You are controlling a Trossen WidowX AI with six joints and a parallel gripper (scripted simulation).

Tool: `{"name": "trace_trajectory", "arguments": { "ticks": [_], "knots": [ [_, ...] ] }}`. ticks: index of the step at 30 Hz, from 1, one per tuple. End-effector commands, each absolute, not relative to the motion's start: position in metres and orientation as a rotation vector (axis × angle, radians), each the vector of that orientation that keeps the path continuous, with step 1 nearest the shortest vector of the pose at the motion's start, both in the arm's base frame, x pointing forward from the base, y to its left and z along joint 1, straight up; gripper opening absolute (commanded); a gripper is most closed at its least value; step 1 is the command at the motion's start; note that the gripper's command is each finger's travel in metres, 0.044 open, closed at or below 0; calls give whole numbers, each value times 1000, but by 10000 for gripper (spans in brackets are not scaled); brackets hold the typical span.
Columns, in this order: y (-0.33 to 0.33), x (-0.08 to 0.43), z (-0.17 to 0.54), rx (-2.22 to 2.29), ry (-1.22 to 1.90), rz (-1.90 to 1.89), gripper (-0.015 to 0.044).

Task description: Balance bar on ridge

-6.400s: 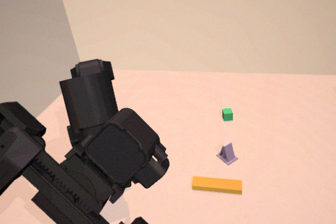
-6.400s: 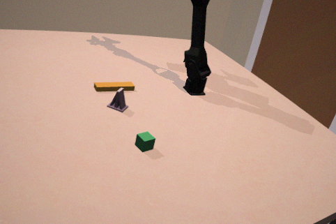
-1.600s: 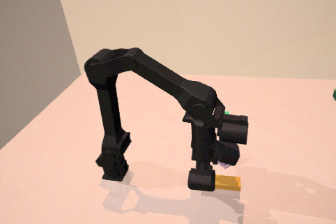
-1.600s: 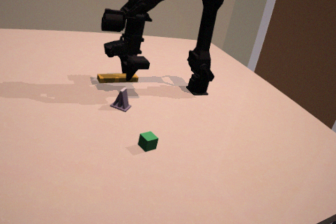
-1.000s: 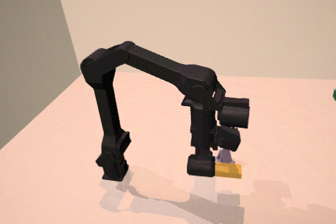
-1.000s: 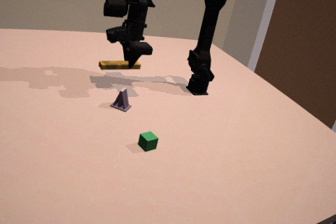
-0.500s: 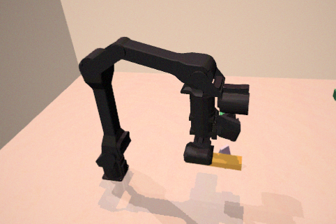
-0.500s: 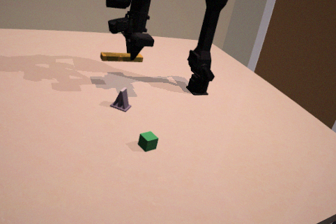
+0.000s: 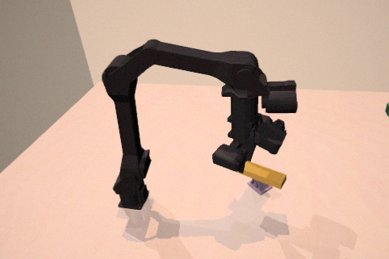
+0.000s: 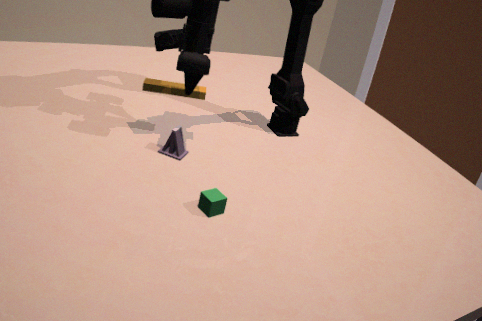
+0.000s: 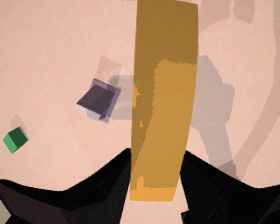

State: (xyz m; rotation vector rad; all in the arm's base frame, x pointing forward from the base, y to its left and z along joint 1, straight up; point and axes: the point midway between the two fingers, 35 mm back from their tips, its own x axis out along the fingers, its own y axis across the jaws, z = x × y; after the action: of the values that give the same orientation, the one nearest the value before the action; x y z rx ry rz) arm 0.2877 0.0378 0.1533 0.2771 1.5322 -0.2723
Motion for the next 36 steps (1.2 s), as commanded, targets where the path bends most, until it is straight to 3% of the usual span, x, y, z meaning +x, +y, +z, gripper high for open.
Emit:
{"name": "trace_trajectory", "arguments": {
  "ticks": [1, 18, 36],
  "knots": [
    [52, 291, 155, 345, 1521, -329, 0],
    [113, 297, 156, 585, 1474, -556, 0],
    [118, 300, 135, 591, 1472, -562, 0]
  ]
}}
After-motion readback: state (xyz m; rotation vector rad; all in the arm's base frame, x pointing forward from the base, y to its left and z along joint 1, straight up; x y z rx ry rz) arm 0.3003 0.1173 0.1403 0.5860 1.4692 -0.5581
